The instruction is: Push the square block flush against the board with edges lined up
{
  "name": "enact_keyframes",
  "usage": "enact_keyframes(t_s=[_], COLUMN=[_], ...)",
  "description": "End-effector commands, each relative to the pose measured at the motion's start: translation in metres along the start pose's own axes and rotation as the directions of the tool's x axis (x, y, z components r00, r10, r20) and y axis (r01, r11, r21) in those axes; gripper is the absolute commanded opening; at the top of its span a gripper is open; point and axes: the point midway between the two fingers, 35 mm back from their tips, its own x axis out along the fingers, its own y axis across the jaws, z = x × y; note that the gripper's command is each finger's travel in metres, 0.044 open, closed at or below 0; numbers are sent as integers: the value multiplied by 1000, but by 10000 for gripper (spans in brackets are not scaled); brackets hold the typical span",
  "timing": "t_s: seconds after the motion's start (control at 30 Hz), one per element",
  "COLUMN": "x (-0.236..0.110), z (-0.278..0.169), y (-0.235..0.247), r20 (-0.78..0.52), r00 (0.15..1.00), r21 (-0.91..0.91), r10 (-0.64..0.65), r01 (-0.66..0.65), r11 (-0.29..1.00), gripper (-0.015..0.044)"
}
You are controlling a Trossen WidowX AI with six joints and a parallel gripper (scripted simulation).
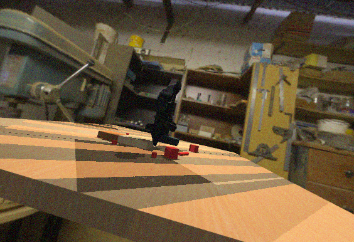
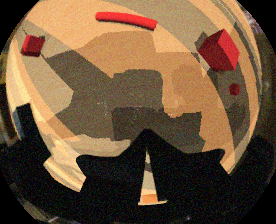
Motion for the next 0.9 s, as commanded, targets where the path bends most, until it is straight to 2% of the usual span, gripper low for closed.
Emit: enact_keyframes(t_s=[0.0, 0.87], x=[5, 5], z=[-11, 30], y=[4, 0], r20=[-18, -15], r00=[1000, 1000], r21=[11, 11], r10=[17, 17], r01=[-17, -17], r11=[1000, 1000], gripper=[0, 0])
